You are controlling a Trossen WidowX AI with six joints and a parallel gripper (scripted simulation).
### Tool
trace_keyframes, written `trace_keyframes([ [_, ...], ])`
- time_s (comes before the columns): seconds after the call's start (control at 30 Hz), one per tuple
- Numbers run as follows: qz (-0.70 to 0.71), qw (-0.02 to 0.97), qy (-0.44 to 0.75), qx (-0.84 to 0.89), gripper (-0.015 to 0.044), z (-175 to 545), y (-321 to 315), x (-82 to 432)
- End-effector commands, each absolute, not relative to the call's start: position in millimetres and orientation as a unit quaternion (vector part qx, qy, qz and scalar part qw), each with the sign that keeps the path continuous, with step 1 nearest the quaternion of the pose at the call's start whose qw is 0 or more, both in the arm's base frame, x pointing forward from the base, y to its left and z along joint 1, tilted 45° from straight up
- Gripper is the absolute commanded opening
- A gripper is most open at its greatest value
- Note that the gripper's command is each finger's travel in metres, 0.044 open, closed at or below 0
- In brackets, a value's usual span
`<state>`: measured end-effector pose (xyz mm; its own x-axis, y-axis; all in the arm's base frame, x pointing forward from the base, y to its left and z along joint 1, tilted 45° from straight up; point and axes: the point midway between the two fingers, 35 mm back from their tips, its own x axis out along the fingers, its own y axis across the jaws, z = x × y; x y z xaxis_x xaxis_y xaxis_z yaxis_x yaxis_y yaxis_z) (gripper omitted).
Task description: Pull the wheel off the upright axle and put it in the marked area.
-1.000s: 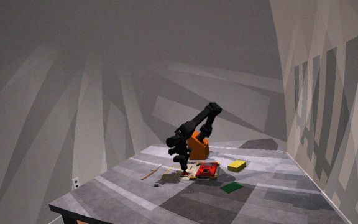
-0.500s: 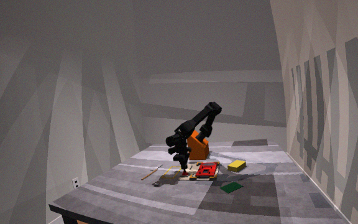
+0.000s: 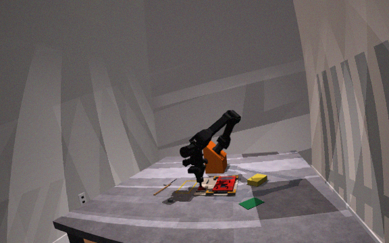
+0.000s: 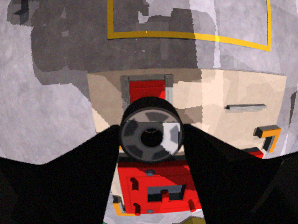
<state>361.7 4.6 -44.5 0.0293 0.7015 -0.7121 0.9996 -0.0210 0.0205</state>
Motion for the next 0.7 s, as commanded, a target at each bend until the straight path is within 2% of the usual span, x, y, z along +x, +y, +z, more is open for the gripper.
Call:
trace_keyframes([
  [0.0, -0.269, 0.282, 0.642, 0.660, 0.0000, -43, 3, 363],
  [0.67, -0.269, 0.282, 0.641, 0.661, 0.0000, -21, -19, 360],
])
